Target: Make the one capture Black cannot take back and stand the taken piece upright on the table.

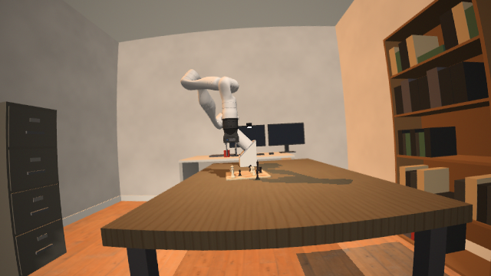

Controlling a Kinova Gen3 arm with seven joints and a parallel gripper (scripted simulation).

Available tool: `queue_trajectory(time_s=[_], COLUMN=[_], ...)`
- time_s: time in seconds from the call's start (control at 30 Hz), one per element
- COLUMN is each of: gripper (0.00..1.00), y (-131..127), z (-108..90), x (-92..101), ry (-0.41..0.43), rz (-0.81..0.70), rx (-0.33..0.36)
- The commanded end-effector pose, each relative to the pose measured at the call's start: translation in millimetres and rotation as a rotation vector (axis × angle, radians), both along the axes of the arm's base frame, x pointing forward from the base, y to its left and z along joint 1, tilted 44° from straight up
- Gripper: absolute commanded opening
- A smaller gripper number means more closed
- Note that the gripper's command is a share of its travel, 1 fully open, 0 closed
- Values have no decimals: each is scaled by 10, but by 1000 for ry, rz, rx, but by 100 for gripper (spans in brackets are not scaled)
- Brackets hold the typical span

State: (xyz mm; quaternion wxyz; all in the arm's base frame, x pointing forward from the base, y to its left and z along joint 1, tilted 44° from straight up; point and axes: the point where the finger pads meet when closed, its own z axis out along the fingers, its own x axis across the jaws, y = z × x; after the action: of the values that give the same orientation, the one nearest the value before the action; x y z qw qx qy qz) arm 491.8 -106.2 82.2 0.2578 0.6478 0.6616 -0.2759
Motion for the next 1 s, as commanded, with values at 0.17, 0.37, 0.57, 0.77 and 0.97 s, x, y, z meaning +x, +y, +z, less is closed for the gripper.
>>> queue_trajectory(time_s=[0.17, 0.37, 0.57, 0.77, 0.97], gripper=[100, 100, 100, 100, 100], y=[65, 65, 65, 65, 73], z=[63, 63, 63, 63, 71], x=[32, 32, 32, 32, 32], ry=[-10, -10, -10, -10, -10], rz=[7, 7, 7, 7, 7], rx=[2, 2, 2, 2, 2])
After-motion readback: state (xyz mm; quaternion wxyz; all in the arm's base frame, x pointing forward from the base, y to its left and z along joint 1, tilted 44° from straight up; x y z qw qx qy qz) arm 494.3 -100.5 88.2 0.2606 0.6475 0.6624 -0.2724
